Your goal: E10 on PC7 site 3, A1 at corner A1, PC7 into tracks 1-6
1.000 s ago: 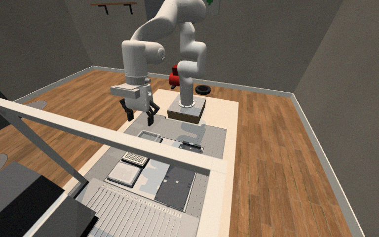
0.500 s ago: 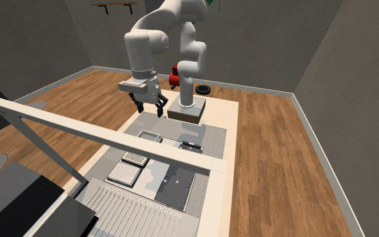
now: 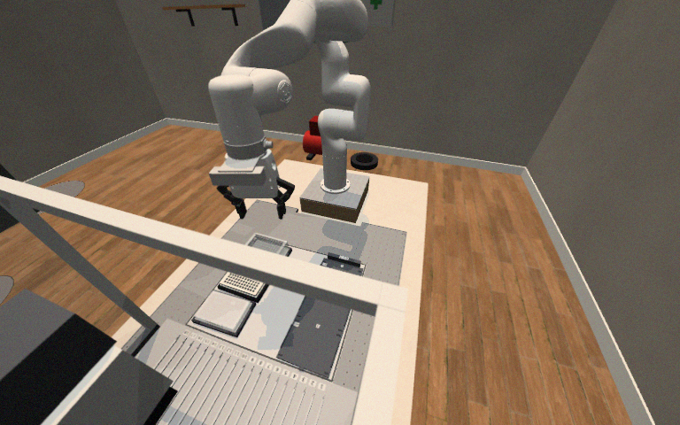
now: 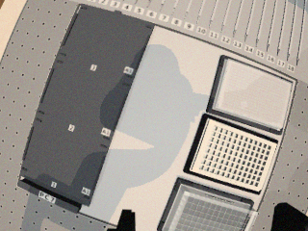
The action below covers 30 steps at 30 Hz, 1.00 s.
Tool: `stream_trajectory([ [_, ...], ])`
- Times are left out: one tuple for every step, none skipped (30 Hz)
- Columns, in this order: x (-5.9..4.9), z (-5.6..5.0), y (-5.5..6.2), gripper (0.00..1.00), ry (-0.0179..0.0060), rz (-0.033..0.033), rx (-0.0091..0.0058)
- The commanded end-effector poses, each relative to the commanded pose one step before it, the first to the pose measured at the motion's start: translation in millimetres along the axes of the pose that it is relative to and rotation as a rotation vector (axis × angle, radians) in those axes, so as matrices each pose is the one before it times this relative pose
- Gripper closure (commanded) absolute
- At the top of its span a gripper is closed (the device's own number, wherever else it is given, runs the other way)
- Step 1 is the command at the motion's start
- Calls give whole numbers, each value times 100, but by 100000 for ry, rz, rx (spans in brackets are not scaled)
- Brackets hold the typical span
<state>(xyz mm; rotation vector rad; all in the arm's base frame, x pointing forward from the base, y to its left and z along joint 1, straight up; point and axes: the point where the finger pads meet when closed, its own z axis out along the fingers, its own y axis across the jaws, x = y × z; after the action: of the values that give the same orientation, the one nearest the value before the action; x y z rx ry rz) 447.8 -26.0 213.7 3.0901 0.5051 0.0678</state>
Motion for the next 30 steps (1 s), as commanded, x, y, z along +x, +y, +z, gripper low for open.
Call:
stream_trajectory([
  [1278, 1190, 1375, 0, -260, -15224, 51],
  [196, 314, 337, 0, -102, -3333, 46],
  [185, 313, 344, 0, -100, -3333, 50],
  [173, 313, 351, 0, -98, -3333, 55],
  [161, 313, 357, 0, -96, -3333, 59],
  [0, 0, 0, 0, 0, 0, 0],
  [0, 0, 0, 0, 0, 0, 0],
  [149, 312, 362, 0, -93, -3333, 63],
  [137, 312, 368, 0, -90, -3333, 67],
  [125, 311, 372, 0, -87, -3333, 71],
  [113, 311, 377, 0, -84, -3333, 74],
  [100, 311, 381, 0, -80, -3333, 77],
  [88, 310, 384, 0, -77, -3333, 80],
  [75, 310, 387, 0, -73, -3333, 82],
  [62, 309, 390, 0, -69, -3333, 84],
  [49, 309, 392, 0, -65, -3333, 86],
  [36, 309, 393, 0, -60, -3333, 87],
  [23, 308, 395, 0, -56, -3333, 88],
  [10, 308, 395, 0, -52, -3333, 89],
  [-3, 307, 396, 0, -47, -3332, 89],
  [-16, 307, 396, 0, -43, -3332, 89],
  [-29, 307, 395, 0, -38, -3332, 89],
  [0, 0, 0, 0, 0, 0, 0],
  [0, 0, 0, 0, 0, 0, 0],
  [-42, 306, 394, 0, -34, -3332, 89],
  [-54, 306, 393, 0, -30, -3332, 88],
  [-67, 306, 391, 0, -26, -3332, 86],
  [-80, 305, 389, 0, -22, -3332, 85],
  [-93, 305, 386, 0, -18, -3332, 83],
  [-105, 305, 383, 0, -14, -3332, 81],
])
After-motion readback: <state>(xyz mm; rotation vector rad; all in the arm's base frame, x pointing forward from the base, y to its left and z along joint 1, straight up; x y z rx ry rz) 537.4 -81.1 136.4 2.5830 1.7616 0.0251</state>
